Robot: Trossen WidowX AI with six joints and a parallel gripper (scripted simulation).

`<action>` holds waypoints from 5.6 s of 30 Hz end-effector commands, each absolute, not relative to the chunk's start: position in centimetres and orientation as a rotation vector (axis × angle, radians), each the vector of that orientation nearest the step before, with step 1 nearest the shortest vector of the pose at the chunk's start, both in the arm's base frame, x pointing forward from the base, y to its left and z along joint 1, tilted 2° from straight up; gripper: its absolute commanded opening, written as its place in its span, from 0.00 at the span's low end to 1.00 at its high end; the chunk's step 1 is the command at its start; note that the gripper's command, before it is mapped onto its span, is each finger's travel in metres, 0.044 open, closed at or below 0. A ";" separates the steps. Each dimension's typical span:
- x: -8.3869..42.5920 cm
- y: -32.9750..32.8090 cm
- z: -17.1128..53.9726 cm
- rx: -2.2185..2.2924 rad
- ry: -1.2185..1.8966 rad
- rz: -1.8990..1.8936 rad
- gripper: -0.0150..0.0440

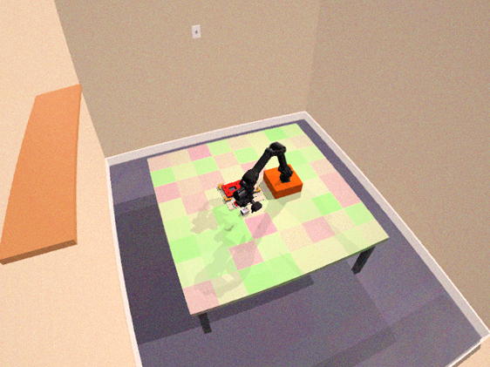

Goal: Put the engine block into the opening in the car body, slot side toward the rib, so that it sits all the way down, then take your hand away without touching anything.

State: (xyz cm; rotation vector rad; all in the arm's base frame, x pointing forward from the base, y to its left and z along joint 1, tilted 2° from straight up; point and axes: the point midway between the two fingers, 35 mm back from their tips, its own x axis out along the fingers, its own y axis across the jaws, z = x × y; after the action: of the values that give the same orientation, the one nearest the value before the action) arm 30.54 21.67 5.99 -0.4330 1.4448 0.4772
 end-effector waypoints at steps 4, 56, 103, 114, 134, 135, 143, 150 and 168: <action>31.1 17.1 6.1 -0.301 1.521 0.357 1.00; 31.1 17.5 -1.6 -0.301 1.521 0.357 0.50; 32.2 17.2 9.5 -0.298 1.519 0.351 0.25; 32.3 16.6 10.8 -0.233 1.531 0.289 0.25; 34.2 12.7 8.9 0.314 1.539 -0.254 0.25; 34.3 12.5 8.9 0.341 1.536 -0.281 0.25; 34.9 10.9 8.1 0.559 1.497 -0.498 0.25; 35.3 9.4 7.5 0.748 1.445 -0.686 0.25; 36.1 5.6 5.9 1.222 1.226 -1.162 0.25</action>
State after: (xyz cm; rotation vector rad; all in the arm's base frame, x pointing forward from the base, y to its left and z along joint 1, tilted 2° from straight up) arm 36.15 6.35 6.41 1.1322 1.2741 -1.0660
